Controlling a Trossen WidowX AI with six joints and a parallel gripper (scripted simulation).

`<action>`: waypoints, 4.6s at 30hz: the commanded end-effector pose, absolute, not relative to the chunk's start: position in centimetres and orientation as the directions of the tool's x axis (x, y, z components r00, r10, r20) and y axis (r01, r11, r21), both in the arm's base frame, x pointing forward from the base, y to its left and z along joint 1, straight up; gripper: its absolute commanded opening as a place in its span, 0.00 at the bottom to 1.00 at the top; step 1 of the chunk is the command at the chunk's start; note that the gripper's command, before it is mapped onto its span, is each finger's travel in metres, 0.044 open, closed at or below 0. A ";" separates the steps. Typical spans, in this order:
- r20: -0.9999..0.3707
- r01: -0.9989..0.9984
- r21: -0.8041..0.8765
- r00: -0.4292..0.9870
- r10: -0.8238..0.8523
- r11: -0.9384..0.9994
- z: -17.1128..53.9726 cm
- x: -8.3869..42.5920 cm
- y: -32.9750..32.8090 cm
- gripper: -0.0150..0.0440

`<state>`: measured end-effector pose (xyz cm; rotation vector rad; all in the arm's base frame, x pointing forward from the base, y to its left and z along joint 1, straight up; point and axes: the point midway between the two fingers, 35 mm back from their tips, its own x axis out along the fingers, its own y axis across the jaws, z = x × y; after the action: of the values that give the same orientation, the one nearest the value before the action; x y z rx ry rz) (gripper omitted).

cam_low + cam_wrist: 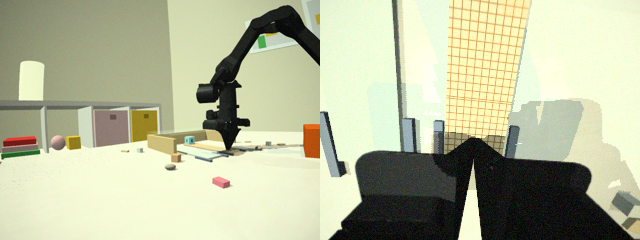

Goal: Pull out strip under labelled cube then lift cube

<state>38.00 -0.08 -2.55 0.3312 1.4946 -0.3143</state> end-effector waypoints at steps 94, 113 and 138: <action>-1.000 0.405 0.015 0.026 0.005 0.914 -3.8 24.1 5.8 0.25; -1.000 0.405 0.015 0.024 0.006 0.914 -3.8 22.1 6.7 0.25; -0.999 0.403 0.027 0.046 0.009 0.915 -3.2 22.9 6.8 0.25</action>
<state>22.94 6.75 -3.44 0.3388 1.5006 -0.3085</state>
